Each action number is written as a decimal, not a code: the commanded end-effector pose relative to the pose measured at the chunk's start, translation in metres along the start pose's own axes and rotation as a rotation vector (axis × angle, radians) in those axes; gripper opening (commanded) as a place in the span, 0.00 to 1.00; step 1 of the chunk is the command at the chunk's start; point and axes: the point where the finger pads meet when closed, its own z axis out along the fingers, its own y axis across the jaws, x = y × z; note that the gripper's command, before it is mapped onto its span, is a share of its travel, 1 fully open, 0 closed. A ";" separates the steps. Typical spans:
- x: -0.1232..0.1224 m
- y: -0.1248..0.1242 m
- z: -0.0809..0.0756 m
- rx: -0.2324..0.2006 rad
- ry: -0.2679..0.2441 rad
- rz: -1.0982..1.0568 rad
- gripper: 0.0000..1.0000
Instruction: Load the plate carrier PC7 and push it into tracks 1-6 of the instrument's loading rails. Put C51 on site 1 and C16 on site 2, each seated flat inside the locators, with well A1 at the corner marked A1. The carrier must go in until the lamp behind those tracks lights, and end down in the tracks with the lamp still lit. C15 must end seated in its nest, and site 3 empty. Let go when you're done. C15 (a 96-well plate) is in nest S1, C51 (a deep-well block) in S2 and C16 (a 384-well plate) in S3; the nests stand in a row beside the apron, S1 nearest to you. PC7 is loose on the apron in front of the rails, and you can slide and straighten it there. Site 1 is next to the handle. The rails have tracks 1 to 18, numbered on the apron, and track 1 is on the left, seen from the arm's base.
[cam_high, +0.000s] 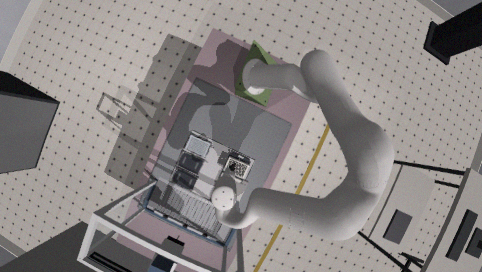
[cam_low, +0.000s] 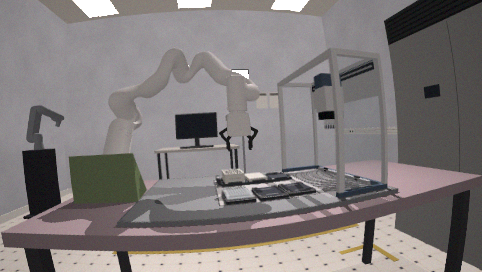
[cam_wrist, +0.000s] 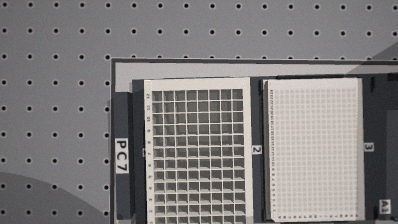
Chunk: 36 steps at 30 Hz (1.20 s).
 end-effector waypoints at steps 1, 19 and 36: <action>-0.016 0.019 0.007 -0.001 0.000 0.000 1.00; -0.058 0.065 0.026 -0.001 0.000 0.000 1.00; -0.058 0.065 0.029 -0.001 0.000 0.000 1.00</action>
